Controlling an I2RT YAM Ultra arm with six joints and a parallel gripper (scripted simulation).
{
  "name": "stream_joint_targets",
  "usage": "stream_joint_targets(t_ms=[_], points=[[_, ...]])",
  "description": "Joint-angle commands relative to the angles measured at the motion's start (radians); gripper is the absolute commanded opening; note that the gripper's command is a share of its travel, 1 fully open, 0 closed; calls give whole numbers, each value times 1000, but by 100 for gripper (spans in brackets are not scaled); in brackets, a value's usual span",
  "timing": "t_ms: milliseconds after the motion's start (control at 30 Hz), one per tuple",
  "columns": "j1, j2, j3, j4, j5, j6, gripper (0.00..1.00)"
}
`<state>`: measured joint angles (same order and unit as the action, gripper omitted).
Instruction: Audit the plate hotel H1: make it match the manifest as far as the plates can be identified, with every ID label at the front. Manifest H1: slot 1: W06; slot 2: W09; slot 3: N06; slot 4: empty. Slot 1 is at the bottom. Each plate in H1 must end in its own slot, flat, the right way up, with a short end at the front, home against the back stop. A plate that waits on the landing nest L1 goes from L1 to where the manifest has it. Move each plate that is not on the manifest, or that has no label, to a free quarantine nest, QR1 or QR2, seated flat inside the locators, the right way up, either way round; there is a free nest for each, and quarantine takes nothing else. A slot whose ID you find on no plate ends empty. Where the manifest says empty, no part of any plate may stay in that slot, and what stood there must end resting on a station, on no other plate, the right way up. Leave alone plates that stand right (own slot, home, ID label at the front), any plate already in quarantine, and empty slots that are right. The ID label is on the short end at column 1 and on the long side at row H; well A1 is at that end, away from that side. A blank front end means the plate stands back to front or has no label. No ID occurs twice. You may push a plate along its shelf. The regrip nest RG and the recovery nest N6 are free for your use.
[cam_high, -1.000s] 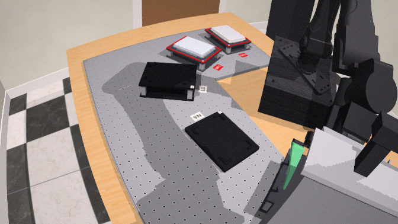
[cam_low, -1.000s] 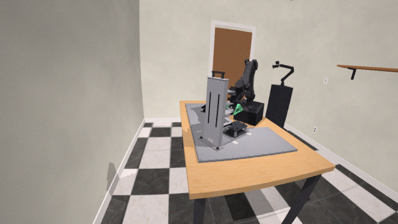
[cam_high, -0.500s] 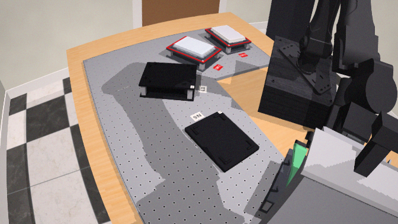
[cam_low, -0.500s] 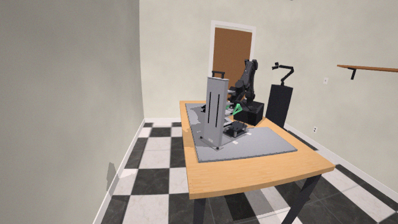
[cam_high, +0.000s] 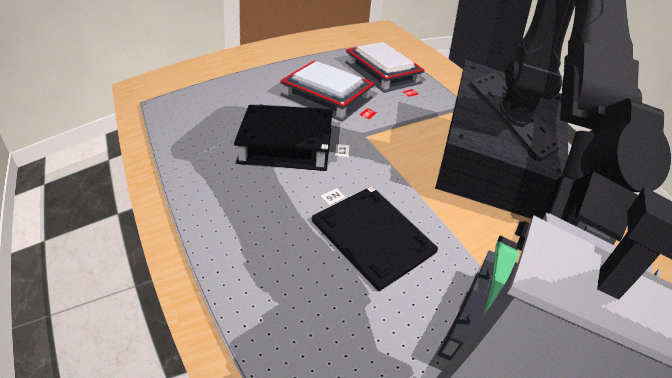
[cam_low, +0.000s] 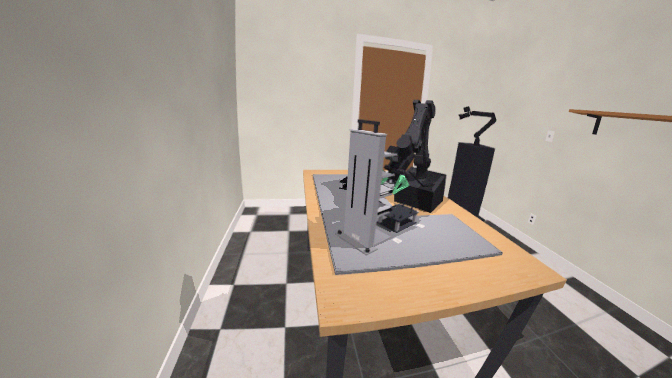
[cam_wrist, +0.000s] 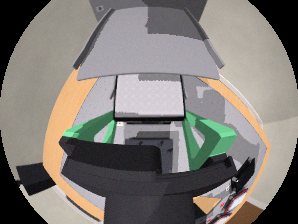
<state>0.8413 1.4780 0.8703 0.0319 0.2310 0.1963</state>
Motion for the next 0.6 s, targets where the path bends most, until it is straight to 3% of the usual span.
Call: stream_joint_targets(t_ms=[0,33,567], points=[[0,-7,16,3,-2,-2,86],[0,-18,38,-11,-6,-5,86],[0,-31,38,-17,-5,-4,86]])
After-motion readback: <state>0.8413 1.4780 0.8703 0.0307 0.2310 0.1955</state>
